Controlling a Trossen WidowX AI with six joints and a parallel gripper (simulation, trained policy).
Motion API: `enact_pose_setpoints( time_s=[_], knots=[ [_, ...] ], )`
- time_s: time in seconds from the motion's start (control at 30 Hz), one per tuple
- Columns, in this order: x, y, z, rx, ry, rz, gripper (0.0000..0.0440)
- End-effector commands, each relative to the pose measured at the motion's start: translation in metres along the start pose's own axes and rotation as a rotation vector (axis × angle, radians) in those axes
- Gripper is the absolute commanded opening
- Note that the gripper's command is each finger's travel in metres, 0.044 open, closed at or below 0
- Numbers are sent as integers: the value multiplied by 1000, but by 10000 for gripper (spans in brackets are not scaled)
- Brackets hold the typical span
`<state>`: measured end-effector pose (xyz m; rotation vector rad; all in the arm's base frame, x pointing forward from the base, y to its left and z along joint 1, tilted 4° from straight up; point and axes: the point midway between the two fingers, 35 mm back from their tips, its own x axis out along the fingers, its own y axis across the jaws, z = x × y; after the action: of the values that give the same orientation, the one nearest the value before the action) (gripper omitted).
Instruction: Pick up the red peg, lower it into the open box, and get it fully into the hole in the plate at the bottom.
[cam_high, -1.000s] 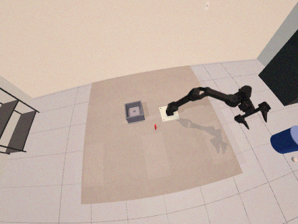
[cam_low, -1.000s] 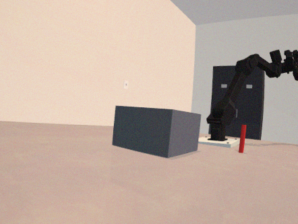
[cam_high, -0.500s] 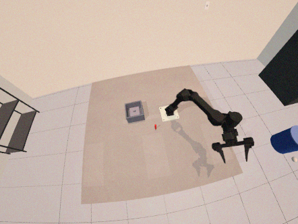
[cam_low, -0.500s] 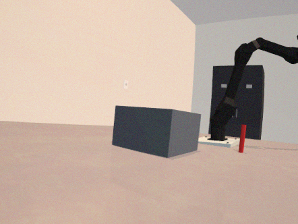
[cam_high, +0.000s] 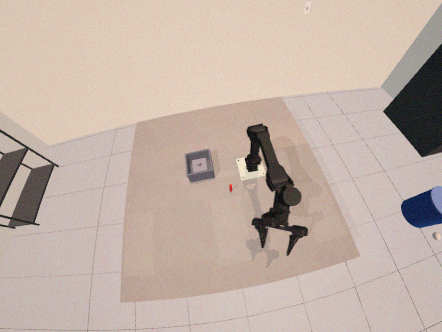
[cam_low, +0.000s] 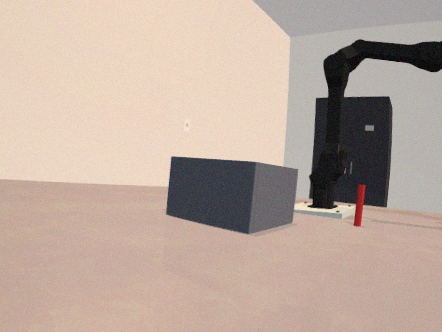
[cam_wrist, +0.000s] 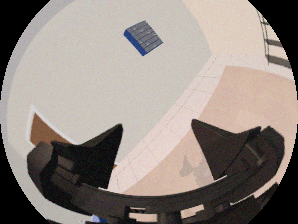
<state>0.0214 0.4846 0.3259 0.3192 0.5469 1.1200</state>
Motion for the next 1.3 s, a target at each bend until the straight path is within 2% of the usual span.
enact_pose_setpoints(
  time_s=[0.0,0.3,0.6,0.9,1.27],
  knots=[
    [-6,-52,10,48,66,-77,440],
    [-40,-157,32,231,158,-266,440],
    [-91,-235,32,471,210,-469,440],
    [-140,-287,10,705,246,-686,440],
    [-192,-326,-38,976,284,-961,440]
  ],
)
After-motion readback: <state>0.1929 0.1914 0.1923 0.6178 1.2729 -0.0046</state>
